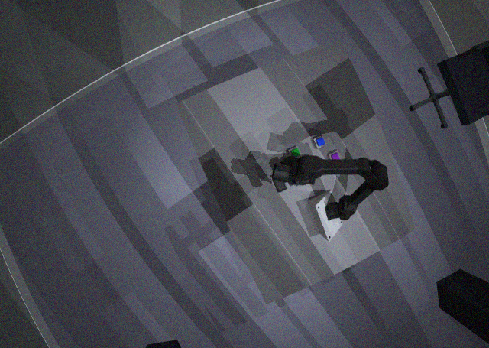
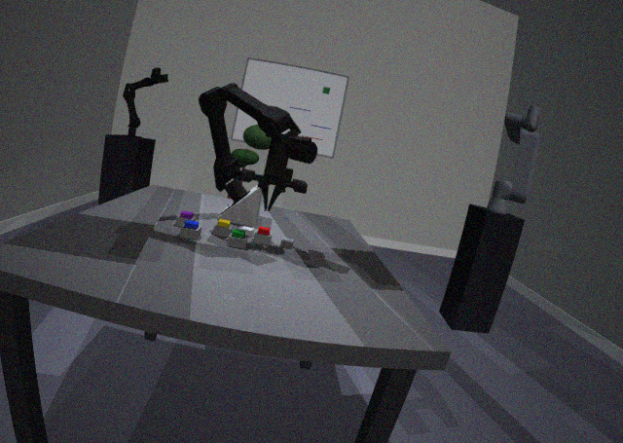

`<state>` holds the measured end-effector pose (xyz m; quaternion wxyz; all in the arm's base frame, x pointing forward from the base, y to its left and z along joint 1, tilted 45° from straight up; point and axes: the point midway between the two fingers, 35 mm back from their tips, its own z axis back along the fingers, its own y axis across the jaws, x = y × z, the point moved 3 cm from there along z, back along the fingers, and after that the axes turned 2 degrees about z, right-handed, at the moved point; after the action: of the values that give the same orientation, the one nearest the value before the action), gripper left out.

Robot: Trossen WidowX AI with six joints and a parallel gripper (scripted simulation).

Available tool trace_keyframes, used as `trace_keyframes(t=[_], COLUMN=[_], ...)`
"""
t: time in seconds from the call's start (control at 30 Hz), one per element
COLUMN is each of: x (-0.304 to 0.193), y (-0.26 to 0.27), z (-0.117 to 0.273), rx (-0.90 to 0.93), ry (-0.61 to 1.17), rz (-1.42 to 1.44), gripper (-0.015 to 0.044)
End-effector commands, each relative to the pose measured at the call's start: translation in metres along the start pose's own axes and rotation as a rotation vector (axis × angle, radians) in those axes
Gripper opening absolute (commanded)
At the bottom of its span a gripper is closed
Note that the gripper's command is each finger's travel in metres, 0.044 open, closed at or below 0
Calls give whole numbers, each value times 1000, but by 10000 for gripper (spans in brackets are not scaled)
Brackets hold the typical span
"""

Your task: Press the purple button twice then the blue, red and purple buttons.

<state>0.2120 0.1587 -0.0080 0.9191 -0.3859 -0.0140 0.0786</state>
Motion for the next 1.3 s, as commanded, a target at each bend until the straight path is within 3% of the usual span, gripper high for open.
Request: trace_keyframes(t=[0.0,0.17,0.4,0.67,0.9,1.1,1.27], x=[1,4,10,-27,-28,-27,-27], y=[0,-11,-123,-230,-232,-232,-232], z=[36,38,43,32,30,-28,-31], rx=[21,25,38,10,10,8,7], ry=[-17,-17,-20,-14,-14,-15,-15], rz=[-12,-11,-4,-9,-10,-11,-11], gripper=[20,20,20,20,20,20,20])
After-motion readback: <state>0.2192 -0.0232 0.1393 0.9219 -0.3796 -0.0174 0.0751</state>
